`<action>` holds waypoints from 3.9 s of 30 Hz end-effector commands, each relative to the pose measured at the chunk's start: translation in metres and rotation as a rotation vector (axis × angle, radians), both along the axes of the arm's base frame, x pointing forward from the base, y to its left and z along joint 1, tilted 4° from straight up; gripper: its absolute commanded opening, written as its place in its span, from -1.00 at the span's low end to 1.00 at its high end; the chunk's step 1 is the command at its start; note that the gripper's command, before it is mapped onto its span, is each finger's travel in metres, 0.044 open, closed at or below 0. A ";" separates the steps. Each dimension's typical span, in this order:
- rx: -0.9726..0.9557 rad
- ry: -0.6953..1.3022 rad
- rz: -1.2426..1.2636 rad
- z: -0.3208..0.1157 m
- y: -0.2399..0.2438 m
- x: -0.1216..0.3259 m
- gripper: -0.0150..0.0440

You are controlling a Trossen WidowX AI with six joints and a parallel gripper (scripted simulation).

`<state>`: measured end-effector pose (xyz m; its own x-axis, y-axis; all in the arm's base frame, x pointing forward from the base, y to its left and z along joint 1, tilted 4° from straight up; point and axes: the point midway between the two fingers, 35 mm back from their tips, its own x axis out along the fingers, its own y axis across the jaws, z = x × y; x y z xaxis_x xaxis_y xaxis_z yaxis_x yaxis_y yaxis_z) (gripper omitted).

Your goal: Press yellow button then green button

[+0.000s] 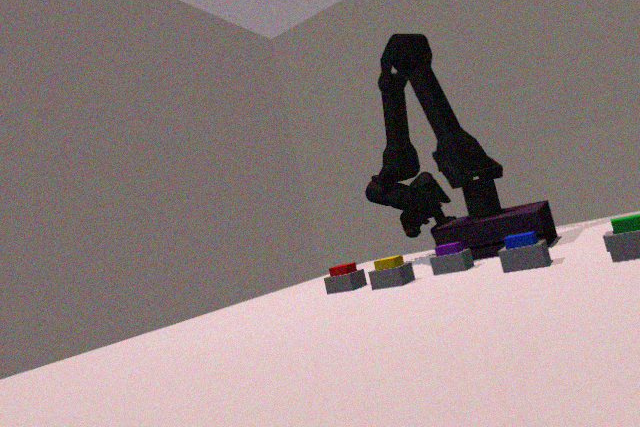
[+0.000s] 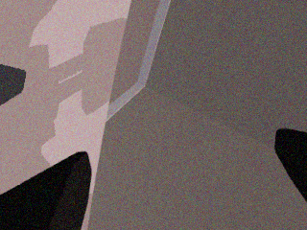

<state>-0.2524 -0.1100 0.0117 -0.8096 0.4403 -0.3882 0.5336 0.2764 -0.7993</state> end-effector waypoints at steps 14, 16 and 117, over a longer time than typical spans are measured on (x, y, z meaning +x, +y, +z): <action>-0.195 -0.415 0.622 0.006 -0.163 0.147 0.86; -0.201 -0.496 0.708 0.010 -0.175 0.183 0.86; 0.212 -1.311 1.262 0.091 -0.017 0.476 -0.42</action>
<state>0.2211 -0.1250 0.0689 0.0479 0.0166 -0.9987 0.1346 0.9906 0.0230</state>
